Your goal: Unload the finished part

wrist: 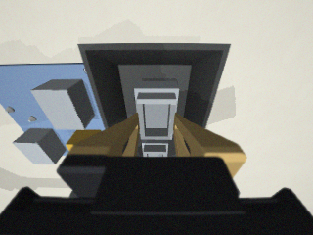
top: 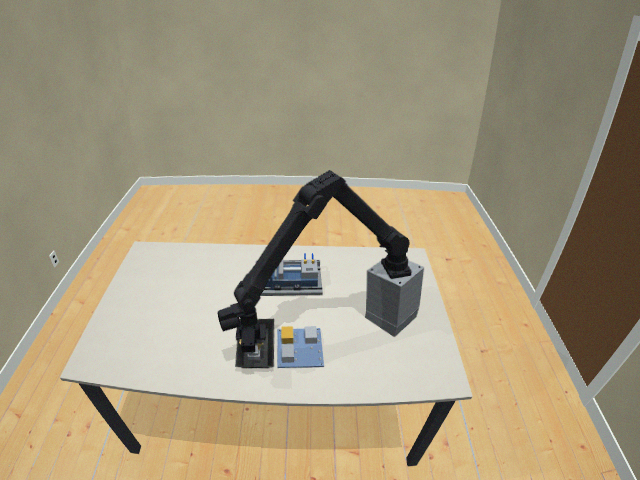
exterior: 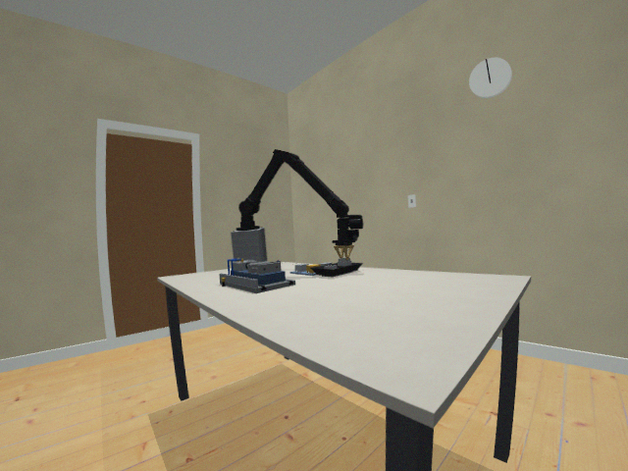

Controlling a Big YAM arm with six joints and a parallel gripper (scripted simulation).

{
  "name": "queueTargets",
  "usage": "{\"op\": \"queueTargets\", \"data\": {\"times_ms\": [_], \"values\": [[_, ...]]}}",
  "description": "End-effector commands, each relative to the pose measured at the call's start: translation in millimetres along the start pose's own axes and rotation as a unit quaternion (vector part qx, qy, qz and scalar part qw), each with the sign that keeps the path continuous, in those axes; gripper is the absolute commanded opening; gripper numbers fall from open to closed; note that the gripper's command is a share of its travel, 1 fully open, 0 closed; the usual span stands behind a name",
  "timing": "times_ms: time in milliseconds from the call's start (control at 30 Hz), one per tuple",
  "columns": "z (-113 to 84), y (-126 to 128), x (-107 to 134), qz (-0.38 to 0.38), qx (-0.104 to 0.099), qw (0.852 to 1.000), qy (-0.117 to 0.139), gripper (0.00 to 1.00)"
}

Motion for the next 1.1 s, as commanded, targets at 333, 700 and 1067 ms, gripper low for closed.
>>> {"op": "queueTargets", "data": {"times_ms": [333, 700, 1067], "values": [[-21.6, -33.3, -15.3, 0.001, 0.036, 0.999, -0.023, 0.0], [-14.1, -31.6, -13.9, 0.001, 0.032, 0.999, -0.021, 0.0], [-14.1, -31.5, -13.9, 0.001, 0.032, 0.999, -0.021, 0.0]]}}
Point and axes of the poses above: the point where the finger pads meet when closed, its own z axis out along the fingers, its own y axis across the jaws, x = y × z, the point moved 2 cm from there along -z, back along the fingers, and after that the axes turned 11 degrees about z, right-handed, at the moved point
